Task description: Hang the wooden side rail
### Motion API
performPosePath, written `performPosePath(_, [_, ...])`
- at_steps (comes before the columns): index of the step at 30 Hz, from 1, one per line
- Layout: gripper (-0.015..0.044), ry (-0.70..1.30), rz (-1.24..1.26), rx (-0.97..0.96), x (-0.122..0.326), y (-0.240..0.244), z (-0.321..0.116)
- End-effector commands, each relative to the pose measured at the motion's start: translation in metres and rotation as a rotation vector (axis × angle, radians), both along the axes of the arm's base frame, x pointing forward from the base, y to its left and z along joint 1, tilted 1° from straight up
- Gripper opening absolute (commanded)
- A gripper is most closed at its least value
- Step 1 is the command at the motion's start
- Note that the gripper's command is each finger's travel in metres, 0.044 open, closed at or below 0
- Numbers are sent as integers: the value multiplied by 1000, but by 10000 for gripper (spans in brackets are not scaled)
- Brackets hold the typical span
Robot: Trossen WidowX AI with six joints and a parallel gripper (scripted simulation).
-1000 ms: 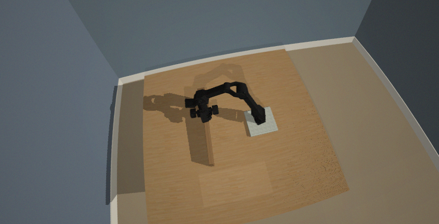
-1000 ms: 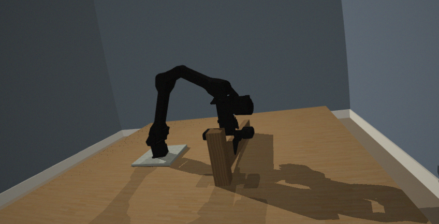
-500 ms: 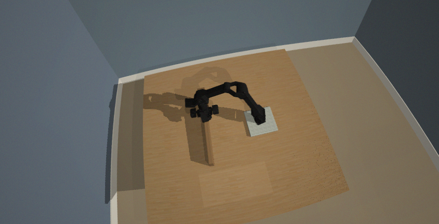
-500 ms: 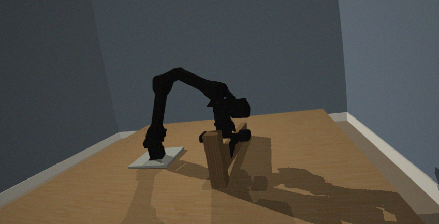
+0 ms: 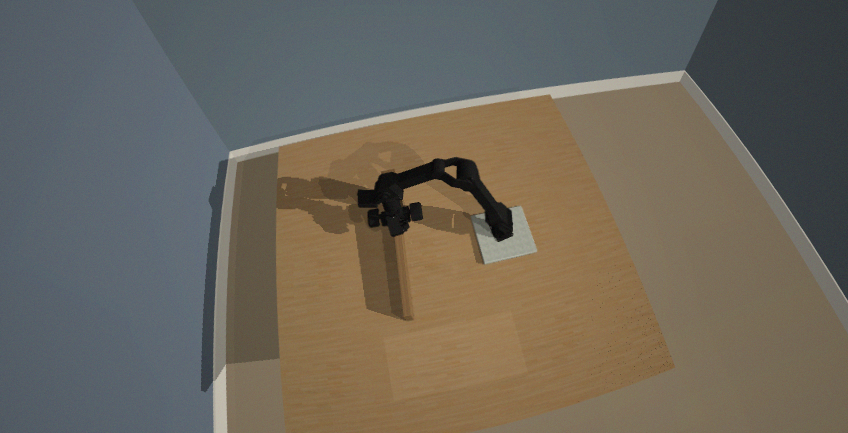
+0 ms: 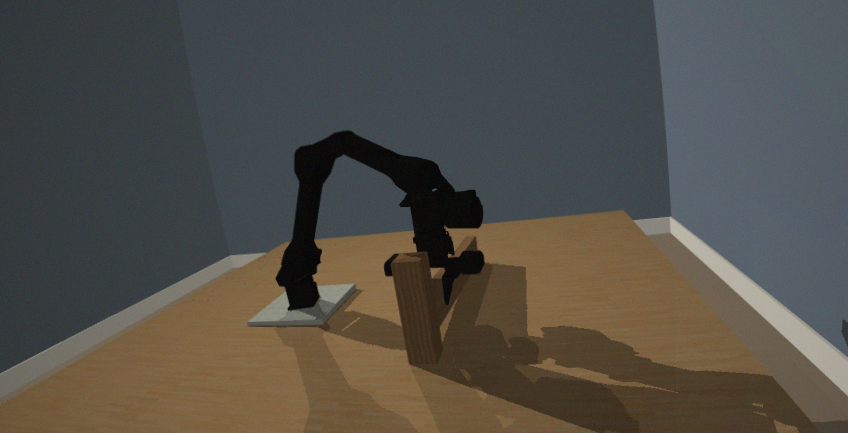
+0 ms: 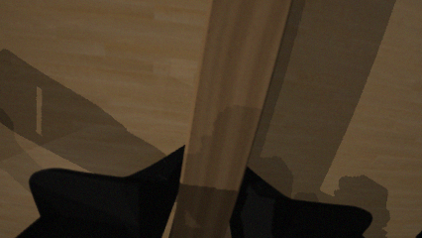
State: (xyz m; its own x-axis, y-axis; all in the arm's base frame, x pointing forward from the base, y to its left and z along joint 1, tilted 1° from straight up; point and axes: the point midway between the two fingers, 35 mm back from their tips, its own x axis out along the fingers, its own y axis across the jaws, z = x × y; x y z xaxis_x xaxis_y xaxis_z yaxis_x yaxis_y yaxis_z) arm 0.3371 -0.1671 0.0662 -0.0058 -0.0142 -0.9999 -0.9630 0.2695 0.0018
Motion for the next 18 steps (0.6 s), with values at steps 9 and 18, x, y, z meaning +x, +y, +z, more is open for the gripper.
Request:
performPosePath(9, [0, -11, 5, -9, 2, -3, 6])
performPosePath(18, [0, -11, 5, -9, 3, -3, 7])
